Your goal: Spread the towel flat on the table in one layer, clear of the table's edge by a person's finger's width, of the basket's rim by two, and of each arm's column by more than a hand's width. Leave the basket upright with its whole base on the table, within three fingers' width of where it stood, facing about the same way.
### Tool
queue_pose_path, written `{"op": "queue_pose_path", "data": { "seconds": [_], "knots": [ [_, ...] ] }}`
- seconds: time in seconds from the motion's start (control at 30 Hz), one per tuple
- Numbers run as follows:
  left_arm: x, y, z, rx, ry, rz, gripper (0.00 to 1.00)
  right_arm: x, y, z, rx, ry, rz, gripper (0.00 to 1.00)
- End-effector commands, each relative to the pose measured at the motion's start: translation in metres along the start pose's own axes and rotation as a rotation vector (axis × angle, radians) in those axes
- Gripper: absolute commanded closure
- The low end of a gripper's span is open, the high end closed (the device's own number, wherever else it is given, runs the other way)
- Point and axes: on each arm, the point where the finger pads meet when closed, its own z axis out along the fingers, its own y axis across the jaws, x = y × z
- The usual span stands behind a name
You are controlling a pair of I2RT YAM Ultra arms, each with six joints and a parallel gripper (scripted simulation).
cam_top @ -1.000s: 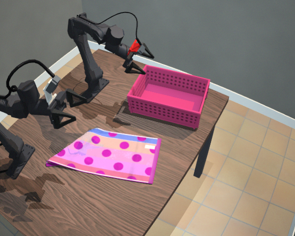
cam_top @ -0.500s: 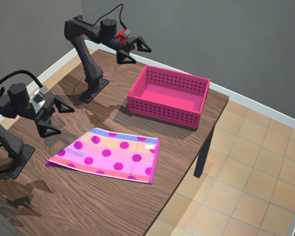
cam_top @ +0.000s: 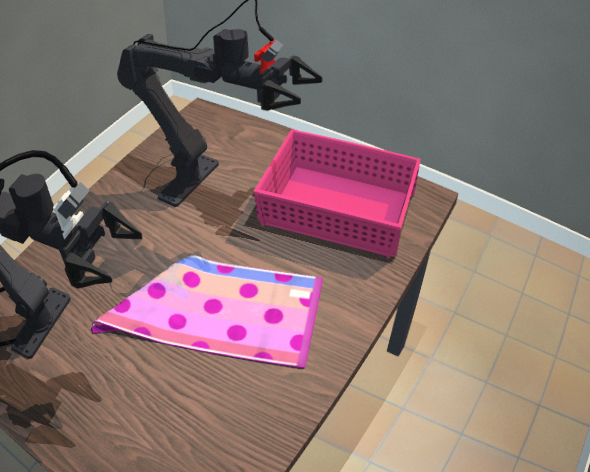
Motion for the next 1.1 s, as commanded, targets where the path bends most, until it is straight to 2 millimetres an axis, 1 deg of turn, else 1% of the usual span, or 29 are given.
{"op": "queue_pose_path", "data": {
  "seconds": [0.0,0.03,0.07,0.4,0.5,0.57,0.87,0.9,1.07],
  "knots": [
    [-0.012,-0.006,0.005,0.031,-0.026,-0.011,0.00,-0.028,0.002,-0.010,-0.012,-0.068,0.007,0.00],
    [-0.009,-0.006,0.005,0.031,-0.012,-0.010,0.00,-0.028,0.002,-0.010,-0.012,-0.068,0.007,0.00],
    [0.002,-0.009,0.007,0.016,0.032,-0.017,0.66,-0.006,0.008,0.005,-0.025,0.015,0.003,0.66],
    [0.077,-0.041,0.024,-0.038,0.353,-0.077,0.66,0.061,0.034,0.048,-0.071,0.341,-0.007,0.66],
    [0.100,-0.050,0.030,-0.054,0.449,-0.095,0.66,0.081,0.044,0.060,-0.101,0.440,-0.009,0.66],
    [0.100,-0.050,0.030,-0.054,0.449,-0.095,0.66,0.081,0.044,0.060,-0.101,0.440,-0.009,0.66],
    [0.168,-0.079,0.046,-0.102,0.739,-0.149,0.66,0.141,0.070,0.098,-0.158,0.734,-0.021,0.66],
    [0.176,-0.085,0.047,-0.092,0.776,-0.162,0.66,0.148,0.073,0.102,-0.165,0.766,-0.023,0.66],
    [0.214,-0.098,0.056,-0.126,0.937,-0.196,0.66,0.181,0.087,0.123,-0.197,0.929,-0.035,0.66]
  ]
}}
